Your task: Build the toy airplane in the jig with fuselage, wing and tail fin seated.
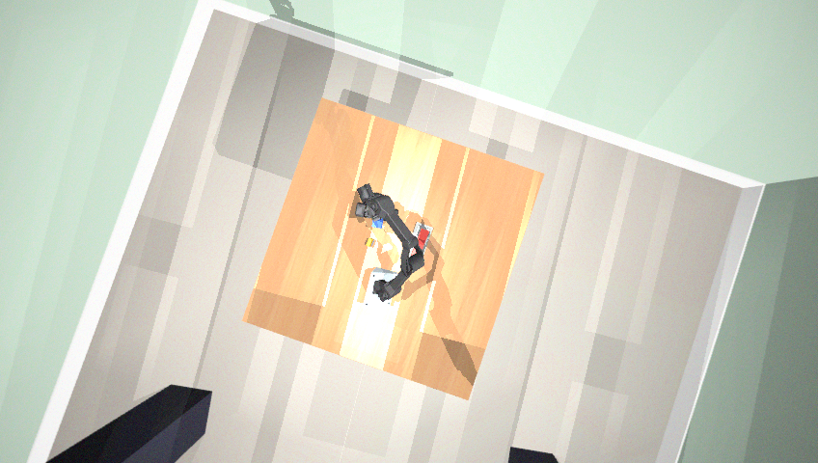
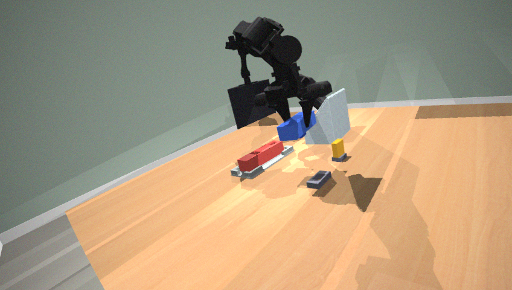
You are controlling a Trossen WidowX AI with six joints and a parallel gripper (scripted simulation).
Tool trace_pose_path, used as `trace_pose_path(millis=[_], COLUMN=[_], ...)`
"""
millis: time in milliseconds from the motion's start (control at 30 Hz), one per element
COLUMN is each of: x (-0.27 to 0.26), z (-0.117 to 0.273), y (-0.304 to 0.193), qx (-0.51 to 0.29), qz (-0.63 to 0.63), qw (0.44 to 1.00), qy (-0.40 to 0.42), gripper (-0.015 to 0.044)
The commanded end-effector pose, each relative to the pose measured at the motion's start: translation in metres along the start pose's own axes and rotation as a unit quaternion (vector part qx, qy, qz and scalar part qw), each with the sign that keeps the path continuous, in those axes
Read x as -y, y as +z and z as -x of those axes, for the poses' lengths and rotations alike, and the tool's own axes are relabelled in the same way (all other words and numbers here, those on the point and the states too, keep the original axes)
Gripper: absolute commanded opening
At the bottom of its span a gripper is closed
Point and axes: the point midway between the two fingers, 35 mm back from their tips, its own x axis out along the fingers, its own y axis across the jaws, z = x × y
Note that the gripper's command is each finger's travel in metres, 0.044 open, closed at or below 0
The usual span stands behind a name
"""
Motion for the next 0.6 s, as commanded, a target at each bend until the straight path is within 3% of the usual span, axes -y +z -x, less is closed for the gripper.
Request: trace_pose_path(millis=[0,567], x=[0.013,0.069], z=[0.0,-0.006], y=[0.0,-0.006], qx=[0.002,0.005], qz=[0.033,0.177], qw=[0.999,0.984], qy=[0.001,0.006], gripper=[0.0,0.0])
